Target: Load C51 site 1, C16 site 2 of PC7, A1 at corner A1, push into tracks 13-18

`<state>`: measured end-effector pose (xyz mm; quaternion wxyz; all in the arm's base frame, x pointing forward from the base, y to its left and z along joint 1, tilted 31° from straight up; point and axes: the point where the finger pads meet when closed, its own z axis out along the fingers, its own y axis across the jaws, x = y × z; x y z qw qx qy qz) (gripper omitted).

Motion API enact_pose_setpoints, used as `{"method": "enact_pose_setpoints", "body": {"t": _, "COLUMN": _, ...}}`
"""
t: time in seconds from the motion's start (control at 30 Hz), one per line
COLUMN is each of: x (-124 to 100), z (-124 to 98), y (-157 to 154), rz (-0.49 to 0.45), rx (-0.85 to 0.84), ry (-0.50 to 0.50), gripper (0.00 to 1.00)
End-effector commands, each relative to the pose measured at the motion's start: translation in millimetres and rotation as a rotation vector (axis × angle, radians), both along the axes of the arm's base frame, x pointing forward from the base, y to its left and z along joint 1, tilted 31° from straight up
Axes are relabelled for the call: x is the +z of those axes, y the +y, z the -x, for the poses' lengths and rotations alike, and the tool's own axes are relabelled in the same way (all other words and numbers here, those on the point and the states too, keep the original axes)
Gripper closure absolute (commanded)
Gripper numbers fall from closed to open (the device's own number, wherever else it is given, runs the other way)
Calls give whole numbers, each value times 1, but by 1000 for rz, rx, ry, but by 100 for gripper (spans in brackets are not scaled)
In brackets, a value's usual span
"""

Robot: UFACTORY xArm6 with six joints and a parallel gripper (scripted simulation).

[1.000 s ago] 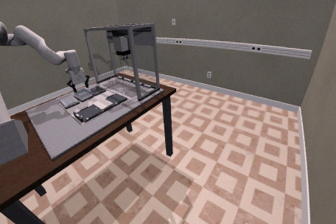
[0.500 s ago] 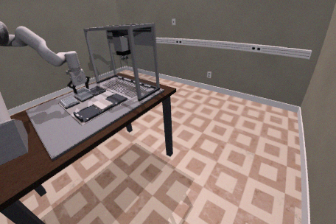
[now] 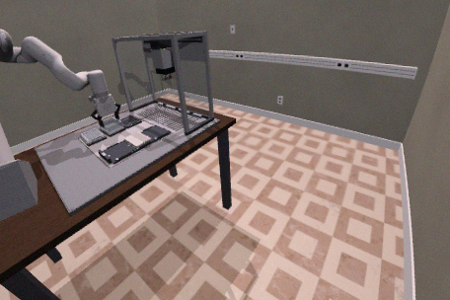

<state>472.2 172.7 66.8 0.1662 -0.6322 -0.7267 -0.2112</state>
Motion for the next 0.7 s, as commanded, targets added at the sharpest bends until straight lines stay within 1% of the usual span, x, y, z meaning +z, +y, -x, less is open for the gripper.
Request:
{"method": "enact_pose_setpoints", "body": {"t": 0.0, "x": -1, "z": -1, "y": 1, "rz": 0, "rx": -1, "ry": -4, "gripper": 0}}
{"method": "enact_pose_setpoints", "body": {"t": 0.67, "x": -8, "z": -2, "y": 5, "rz": 0, "rx": -1, "ry": -4, "gripper": 0}}
